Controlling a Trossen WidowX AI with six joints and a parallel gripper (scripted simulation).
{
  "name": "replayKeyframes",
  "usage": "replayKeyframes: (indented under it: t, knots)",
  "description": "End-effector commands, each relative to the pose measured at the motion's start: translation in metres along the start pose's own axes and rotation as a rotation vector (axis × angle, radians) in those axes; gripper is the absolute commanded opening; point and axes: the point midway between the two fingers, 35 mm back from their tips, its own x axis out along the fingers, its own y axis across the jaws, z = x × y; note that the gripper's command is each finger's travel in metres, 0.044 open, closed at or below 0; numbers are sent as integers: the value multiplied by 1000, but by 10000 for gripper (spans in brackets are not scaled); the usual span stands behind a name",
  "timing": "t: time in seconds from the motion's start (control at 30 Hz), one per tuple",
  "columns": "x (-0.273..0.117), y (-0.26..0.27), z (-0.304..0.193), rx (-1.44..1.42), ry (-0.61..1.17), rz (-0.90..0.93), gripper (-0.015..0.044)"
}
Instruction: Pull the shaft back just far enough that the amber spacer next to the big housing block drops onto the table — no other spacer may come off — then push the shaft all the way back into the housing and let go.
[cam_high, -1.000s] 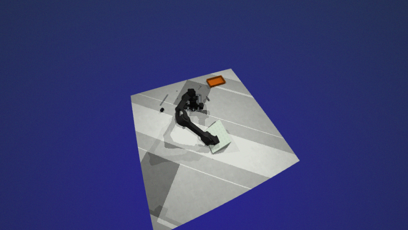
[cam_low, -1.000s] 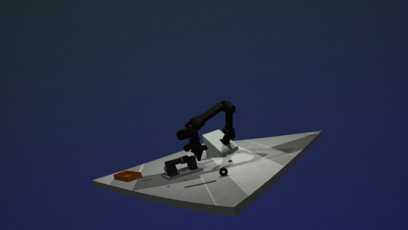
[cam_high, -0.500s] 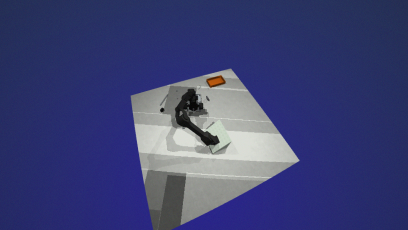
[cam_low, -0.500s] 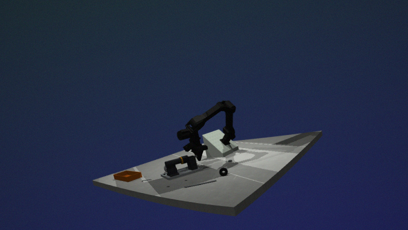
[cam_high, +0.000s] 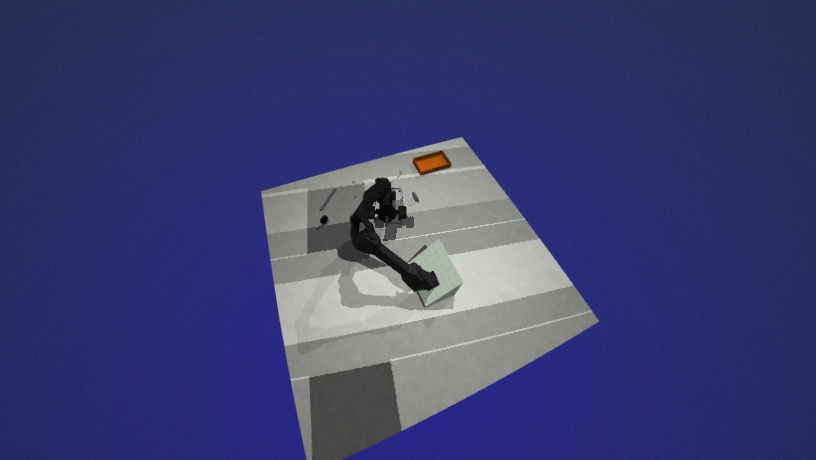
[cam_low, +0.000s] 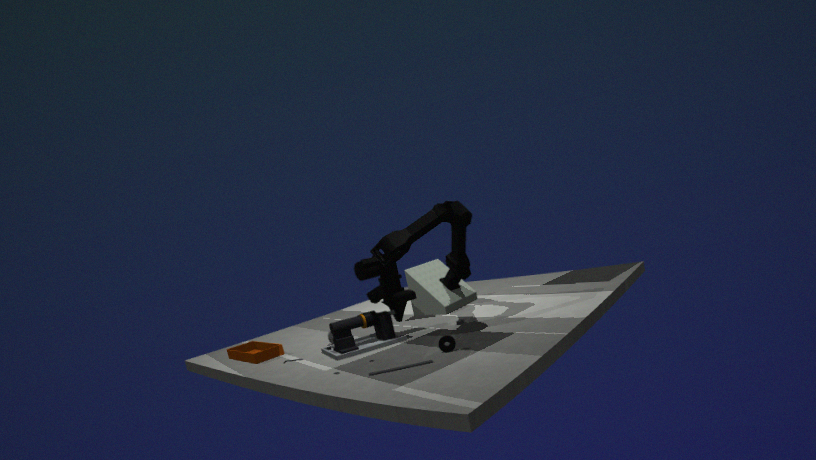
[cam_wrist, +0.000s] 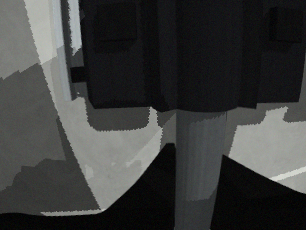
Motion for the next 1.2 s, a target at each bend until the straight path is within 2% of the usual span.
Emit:
replayKeyframes:
  t: [0.0, 1.17]
  knots:
    - [0, 1, -1, 3, 1, 3, 0]
    - [0, 1, -5, 3, 1, 3, 0]
